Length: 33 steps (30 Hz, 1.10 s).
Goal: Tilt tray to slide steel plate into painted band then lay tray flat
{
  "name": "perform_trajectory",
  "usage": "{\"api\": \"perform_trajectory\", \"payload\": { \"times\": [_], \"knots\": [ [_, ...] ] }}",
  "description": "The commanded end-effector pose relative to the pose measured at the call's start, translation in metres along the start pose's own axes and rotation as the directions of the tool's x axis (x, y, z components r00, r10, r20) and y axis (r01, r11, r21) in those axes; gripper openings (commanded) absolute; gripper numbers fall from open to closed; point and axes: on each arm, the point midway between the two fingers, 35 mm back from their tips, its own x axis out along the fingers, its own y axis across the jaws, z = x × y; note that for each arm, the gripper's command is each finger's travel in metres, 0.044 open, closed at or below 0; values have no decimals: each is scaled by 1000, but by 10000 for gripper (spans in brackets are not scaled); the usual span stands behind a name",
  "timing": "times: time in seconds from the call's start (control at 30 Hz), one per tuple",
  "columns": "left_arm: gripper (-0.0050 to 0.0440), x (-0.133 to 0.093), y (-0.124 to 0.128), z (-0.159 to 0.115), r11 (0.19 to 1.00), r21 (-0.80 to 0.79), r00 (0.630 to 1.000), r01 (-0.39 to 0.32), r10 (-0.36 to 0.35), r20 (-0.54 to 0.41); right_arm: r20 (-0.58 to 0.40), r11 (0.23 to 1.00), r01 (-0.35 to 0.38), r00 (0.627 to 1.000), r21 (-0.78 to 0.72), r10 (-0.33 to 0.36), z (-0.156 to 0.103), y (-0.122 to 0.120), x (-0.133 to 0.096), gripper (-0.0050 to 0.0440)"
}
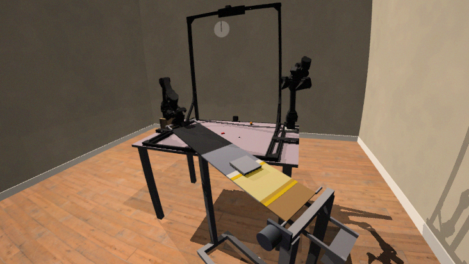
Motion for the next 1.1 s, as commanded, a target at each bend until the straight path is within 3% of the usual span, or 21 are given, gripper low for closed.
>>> {"api": "perform_trajectory", "payload": {
  "times": [0.0,0.67,0.7,0.93,1.07],
  "knots": [
    [440,0,0,0,1000,4,1000,1,-1,1,2,999,-48,999,-1,48,0,20,-16,0],
    [440,0,0,0,1000,4,1000,1,-1,1,2,998,-67,998,-2,67,0,30,-24,0],
    [440,0,0,0,1000,4,1000,1,-1,1,2,998,-68,998,-2,68,0,18,-13,0],
    [440,0,0,0,1000,4,1000,1,-1,1,2,998,-64,998,-2,64,0,20,-16,0],
    [440,0,0,0,1000,4,1000,1,-1,1,2,1000,-31,1000,-1,31,1,-28,28,0]
  ]
}}
